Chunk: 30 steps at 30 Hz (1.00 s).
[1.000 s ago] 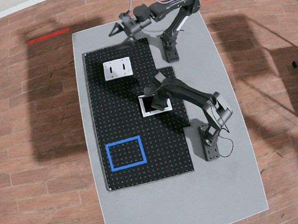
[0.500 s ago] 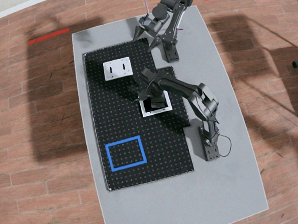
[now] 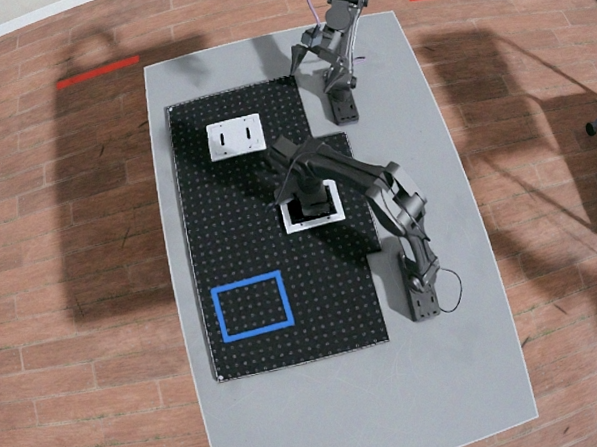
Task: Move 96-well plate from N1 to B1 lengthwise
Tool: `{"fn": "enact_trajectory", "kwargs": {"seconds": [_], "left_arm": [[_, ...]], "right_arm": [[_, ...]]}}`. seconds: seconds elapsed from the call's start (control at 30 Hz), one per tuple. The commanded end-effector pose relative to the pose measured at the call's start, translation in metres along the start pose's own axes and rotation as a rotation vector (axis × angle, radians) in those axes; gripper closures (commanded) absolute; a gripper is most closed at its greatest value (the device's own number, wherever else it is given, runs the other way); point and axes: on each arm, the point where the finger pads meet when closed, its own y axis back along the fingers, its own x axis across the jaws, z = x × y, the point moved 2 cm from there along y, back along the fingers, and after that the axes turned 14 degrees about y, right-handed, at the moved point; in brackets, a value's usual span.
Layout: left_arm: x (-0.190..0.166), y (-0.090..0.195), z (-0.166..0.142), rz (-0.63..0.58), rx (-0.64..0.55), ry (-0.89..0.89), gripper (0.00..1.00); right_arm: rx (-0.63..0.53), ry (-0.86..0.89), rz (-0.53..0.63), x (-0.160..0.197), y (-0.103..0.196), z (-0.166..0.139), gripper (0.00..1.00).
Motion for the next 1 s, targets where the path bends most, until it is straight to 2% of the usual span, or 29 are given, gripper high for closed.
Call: {"fn": "enact_trajectory", "kwargs": {"seconds": [0.0, 0.27, 0.5, 0.97], "left_arm": [[-0.001, 0.007, 0.004, -0.003, 0.001, 0.026, 0.00], [-0.002, 0.007, 0.004, -0.002, 0.001, 0.029, 0.00], [-0.002, 0.007, 0.005, -0.002, 0.001, 0.029, 0.00], [-0.002, 0.007, 0.005, -0.003, 0.000, 0.029, 0.00]], "right_arm": [[0.013, 0.004, -0.016, -0.003, 0.014, -0.007, 0.00], [0.031, 0.059, 0.020, -0.002, 0.025, -0.021, 0.00], [0.030, 0.078, 0.031, -0.001, 0.027, -0.021, 0.00], [0.061, 0.083, 0.004, -0.012, 0.036, -0.038, 0.00]]}}
